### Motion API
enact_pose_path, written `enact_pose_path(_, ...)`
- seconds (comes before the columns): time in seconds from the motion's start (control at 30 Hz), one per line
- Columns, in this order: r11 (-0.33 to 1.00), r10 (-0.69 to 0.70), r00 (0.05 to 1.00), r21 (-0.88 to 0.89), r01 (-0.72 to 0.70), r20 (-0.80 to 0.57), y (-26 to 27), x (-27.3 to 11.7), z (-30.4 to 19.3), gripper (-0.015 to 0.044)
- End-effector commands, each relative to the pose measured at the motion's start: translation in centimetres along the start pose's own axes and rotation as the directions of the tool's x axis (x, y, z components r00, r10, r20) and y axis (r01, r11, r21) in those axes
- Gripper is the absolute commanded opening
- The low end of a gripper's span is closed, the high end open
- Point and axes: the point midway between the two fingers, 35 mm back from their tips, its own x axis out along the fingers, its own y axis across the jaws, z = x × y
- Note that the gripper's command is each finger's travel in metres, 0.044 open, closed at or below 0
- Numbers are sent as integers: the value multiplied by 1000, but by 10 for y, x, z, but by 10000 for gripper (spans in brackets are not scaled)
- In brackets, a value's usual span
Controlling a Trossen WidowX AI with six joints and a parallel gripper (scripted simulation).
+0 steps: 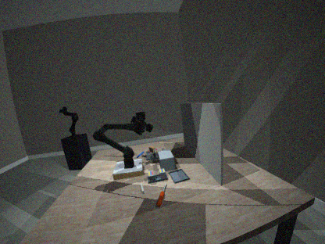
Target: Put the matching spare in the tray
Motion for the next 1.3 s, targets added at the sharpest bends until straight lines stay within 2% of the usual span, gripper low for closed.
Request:
enact_pose_path(0.0, 1000, 0, 1000, 0, 0, 0, 0, 0, 0, 426)
enact_pose_path(0.2, 1000, 9, 1000, 23, -9, -3, 2, 0, -2, 440)
enact_pose_path(0.23, 995, 35, 999, 90, -34, -11, 7, 0, -8, 440)
enact_pose_path(0.3, 935, 137, 990, 334, -119, -30, 26, -1, -27, 440)
enact_pose_path(0.37, 795, 249, 968, 578, -183, -36, 50, -5, -46, 440)
enact_pose_path(0.47, 479, 413, 911, 854, -205, -13, 85, -15, -68, 440)
enact_pose_path(0.6, -21, 604, 793, 997, -77, 74, 132, -37, -85, 440)
enact_pose_path(0.67, -234, 676, 725, 971, 39, 134, 153, -50, -89, 440)
enact_pose_path(0.77, -436, 741, 635, 876, 208, 218, 174, -68, -90, 440)
enact_pose_path(0.87, -562, 782, 539, 727, 395, 311, 193, -87, -89, 440)
enact_pose_path(0.93, -598, 796, 473, 610, 521, 377, 204, -101, -86, 440)
enact_pose_path(1.0, -595, 799, 406, 486, 640, 444, 214, -115, -83, 440)
enact_pose_path(1.1, -522, 782, 304, 305, 796, 544, 225, -138, -77, 440)
enact_pose_path(1.27, -254, 701, 140, 62, 965, 699, 236, -176, -65, 440)
